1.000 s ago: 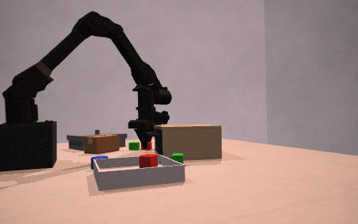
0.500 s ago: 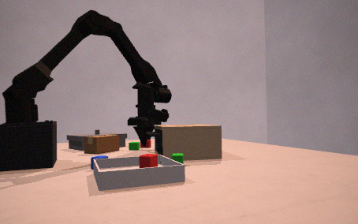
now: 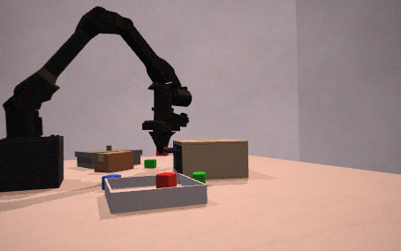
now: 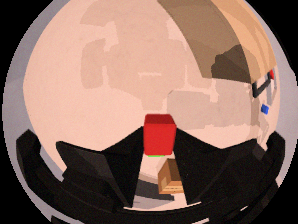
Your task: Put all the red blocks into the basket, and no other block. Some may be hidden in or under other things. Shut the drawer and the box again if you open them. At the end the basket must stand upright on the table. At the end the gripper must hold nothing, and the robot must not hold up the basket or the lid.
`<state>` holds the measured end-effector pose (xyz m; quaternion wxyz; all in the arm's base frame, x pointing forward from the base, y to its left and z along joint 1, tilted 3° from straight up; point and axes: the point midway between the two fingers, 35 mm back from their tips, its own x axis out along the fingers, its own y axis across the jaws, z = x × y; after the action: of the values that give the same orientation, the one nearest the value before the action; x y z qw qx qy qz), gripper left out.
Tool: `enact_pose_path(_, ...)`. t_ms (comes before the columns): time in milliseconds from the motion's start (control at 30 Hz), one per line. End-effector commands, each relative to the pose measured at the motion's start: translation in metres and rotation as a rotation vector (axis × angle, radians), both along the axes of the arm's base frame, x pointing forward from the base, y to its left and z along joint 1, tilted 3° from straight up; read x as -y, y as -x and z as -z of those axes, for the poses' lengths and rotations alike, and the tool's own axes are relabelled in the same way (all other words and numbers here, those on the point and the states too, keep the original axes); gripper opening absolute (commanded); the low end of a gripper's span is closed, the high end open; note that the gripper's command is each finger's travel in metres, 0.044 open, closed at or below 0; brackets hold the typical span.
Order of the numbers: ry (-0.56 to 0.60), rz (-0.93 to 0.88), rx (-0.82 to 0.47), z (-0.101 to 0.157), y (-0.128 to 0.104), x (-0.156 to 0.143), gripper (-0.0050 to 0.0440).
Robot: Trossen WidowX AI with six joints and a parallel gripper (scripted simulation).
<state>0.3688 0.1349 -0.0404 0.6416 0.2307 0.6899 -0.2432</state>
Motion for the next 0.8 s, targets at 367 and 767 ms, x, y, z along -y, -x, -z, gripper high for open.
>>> enact_pose_path(367,-0.006,-0.001,0.021,-0.090,-0.008,0.000,0.0000)
enact_pose_path(767,0.009,0.250,0.019,-0.088,-0.019,0.047,0.0000)
